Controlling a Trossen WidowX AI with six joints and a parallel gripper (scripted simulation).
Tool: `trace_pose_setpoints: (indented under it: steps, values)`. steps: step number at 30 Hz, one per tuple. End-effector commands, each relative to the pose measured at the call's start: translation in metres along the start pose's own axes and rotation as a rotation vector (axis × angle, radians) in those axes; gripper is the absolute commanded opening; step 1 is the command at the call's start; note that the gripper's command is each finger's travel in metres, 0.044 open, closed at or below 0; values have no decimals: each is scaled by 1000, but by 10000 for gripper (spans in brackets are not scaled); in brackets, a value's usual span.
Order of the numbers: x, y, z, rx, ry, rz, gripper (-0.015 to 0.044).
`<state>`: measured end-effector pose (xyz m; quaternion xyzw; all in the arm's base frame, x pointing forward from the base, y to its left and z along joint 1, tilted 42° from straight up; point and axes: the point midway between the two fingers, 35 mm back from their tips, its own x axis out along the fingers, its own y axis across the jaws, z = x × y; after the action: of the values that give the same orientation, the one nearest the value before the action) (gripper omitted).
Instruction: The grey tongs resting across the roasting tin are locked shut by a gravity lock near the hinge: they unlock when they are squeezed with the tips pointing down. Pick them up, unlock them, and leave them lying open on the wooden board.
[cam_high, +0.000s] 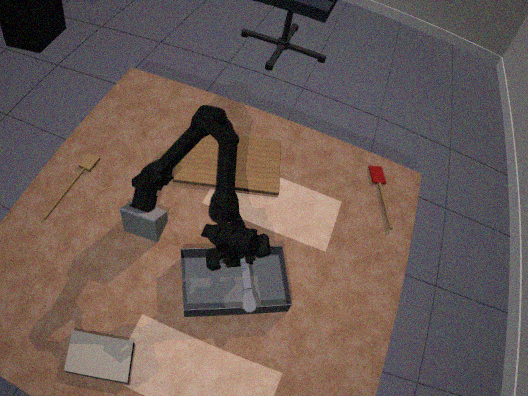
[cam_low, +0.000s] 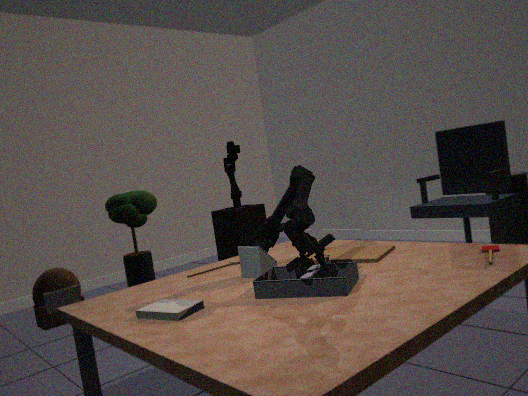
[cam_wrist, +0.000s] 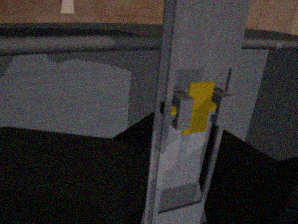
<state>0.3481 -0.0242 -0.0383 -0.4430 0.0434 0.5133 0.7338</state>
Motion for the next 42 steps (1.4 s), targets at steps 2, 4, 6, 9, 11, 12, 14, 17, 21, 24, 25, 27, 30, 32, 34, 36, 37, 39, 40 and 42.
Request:
trace_pose_setpoints:
  steps: [2, 4, 6, 9, 11, 12, 14, 17, 21, 24, 25, 27, 30, 32, 34, 36, 37, 39, 40, 42]
  values:
    - [0, 0, 0, -1, 0, -1, 29]
    - [0, 0, 0, -1, 0, -1, -23]
    - [0, 0, 0, -1, 0, -1, -76]
    - [-5, -4, -1, -1, 1, 1, -150]
    - [-16, -11, -3, 1, 3, 3, -150]
    - [-23, -15, -4, 2, 3, 4, -150]
    - [-41, -25, -4, 5, 3, 6, -150]
    - [-65, -38, -2, 9, 0, 6, -150]
    - [-67, -39, -1, 9, 0, 6, -150]
    - [-67, -39, -1, 9, 0, 6, -150]
    - [-67, -39, -1, 9, 0, 6, -150]
    - [-67, -39, -1, 9, 0, 6, -150]
    - [-67, -39, -1, 9, 0, 6, -150]
    - [-67, -39, -1, 9, 0, 6, -150]
    - [-67, -39, -1, 9, 0, 6, -150]
    - [-66, -39, -2, 10, 1, 14, -150]
    - [-66, -39, -2, 11, 2, 22, -150]
    - [-65, -39, -3, 13, 5, 45, -150]
    - [-65, -39, -3, 14, 6, 61, -150]
    - [-64, -39, -4, 17, 10, 95, -150]
